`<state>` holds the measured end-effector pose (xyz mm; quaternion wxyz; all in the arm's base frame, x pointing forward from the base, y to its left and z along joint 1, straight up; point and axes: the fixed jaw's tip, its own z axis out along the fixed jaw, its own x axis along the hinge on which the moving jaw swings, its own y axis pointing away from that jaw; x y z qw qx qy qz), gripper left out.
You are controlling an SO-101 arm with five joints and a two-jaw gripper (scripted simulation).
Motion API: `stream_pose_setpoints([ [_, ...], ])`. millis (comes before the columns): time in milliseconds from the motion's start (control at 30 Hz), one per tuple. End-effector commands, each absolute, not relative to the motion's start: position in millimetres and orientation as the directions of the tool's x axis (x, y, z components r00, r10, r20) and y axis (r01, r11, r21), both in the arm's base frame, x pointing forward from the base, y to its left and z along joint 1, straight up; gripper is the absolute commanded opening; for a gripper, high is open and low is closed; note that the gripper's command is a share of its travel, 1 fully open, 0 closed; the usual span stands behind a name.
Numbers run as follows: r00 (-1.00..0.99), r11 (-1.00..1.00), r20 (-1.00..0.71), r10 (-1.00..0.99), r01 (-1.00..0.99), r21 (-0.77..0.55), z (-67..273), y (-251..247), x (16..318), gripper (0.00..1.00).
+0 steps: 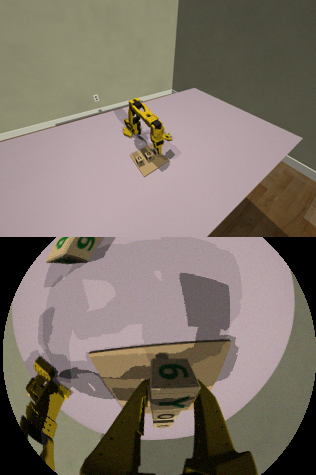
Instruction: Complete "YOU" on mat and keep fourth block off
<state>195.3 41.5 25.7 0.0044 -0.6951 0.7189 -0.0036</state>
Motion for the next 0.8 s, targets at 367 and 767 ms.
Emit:
stream_pose_setpoints([
  [367, -0.032, 0.035, -0.032, -0.999, -0.991, -0.127, 38.6, 46.5, 211.0, 0.00],
  [767, -0.032, 0.035, -0.032, -0.999, -0.991, -0.127, 38.6, 46.5, 211.0, 0.17],
])
